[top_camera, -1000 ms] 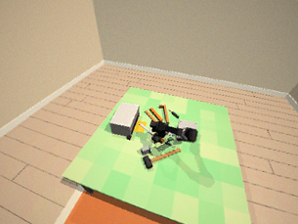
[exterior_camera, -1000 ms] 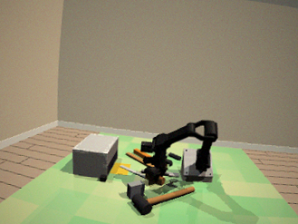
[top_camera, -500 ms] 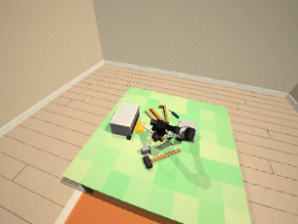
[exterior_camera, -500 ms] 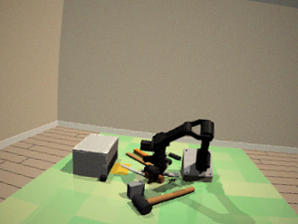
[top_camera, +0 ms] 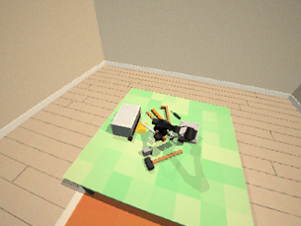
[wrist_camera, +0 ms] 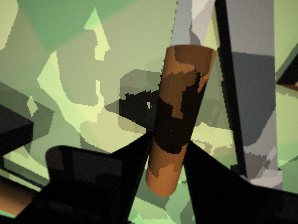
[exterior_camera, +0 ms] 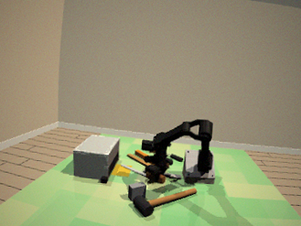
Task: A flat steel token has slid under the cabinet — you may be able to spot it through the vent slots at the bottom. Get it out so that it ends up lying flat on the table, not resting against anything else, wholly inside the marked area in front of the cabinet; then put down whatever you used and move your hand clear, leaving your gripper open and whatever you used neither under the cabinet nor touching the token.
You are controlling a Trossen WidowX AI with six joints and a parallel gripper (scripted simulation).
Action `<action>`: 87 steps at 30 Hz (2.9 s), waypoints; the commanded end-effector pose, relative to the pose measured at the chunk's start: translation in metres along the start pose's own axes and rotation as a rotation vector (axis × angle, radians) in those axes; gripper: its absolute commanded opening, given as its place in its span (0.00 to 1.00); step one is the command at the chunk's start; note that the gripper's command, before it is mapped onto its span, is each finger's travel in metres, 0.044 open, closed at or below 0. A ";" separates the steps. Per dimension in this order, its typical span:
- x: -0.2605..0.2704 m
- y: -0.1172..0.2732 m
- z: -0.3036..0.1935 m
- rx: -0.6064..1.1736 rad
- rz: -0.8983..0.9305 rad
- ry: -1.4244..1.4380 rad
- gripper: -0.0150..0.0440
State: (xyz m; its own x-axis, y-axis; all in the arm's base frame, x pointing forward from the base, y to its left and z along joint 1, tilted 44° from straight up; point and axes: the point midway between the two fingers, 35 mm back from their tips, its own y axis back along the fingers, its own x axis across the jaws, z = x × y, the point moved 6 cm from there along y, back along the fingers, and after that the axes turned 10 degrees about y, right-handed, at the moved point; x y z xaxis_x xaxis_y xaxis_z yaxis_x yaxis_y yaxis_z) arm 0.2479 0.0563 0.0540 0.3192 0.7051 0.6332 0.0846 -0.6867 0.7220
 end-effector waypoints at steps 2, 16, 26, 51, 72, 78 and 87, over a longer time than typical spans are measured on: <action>-0.005 0.002 0.004 -0.006 -0.001 0.001 0.25; -0.018 0.002 0.013 -0.006 -0.002 0.001 0.25; -0.027 0.002 0.018 -0.007 -0.002 0.001 0.25; -0.052 0.002 0.031 -0.007 -0.003 0.002 0.25; -0.074 0.002 0.041 -0.008 -0.004 0.002 0.25; -0.080 0.003 0.044 -0.009 -0.005 0.002 0.25; -0.090 0.003 0.047 -0.009 -0.005 0.002 0.25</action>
State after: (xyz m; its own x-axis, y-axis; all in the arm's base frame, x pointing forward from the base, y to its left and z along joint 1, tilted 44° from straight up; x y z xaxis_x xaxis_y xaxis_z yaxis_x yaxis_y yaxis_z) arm 0.2624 -0.0127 -0.0120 0.3197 0.7025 0.6358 0.0805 -0.6887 0.7205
